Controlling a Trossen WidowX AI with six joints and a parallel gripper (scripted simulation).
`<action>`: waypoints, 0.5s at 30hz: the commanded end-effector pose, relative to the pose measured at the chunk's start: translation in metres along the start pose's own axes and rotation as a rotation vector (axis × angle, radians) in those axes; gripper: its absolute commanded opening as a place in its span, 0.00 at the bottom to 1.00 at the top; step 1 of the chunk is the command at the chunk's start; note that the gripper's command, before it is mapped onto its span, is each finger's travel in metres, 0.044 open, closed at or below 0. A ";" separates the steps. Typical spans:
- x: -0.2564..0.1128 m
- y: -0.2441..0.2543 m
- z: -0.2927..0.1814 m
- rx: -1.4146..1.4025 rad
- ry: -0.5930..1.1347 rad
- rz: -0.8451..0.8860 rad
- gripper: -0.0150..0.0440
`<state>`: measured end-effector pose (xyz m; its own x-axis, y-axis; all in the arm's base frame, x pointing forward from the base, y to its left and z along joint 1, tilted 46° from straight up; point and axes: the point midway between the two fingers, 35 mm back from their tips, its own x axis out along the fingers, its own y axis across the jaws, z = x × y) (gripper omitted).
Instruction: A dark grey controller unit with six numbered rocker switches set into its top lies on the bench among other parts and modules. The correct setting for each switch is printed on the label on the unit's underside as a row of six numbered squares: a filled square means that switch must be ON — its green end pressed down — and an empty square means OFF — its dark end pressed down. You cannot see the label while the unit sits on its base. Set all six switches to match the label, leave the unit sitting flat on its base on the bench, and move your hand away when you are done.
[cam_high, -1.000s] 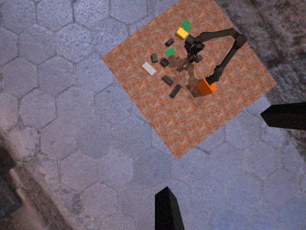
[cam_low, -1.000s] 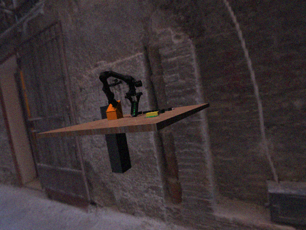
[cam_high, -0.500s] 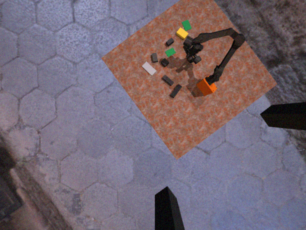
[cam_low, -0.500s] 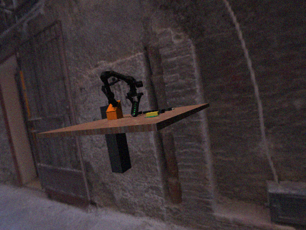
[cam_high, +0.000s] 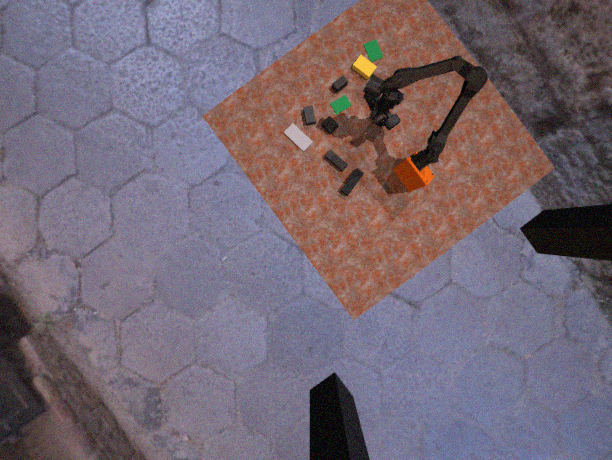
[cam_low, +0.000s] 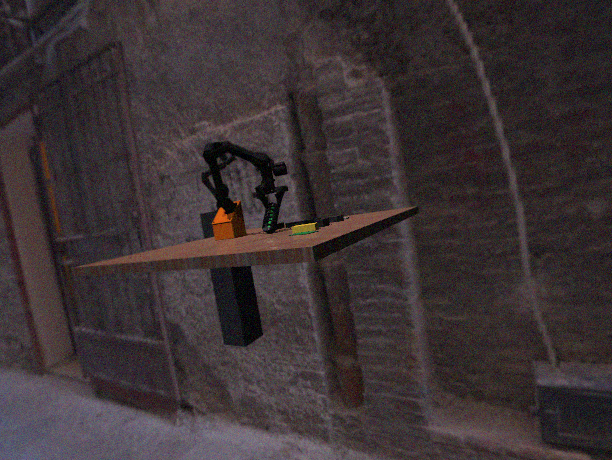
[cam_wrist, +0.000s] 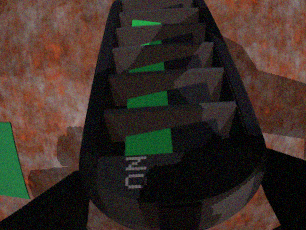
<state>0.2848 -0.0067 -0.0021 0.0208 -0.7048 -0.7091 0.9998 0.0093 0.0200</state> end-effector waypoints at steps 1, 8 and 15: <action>0.006 -0.002 -0.001 0.008 -0.006 -0.017 0.83; 0.009 -0.002 -0.006 0.008 -0.006 -0.017 0.83; 0.011 -0.002 -0.011 0.008 -0.006 -0.017 0.83</action>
<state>0.2848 -0.0024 -0.0136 0.0196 -0.7035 -0.7104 0.9998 0.0086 0.0190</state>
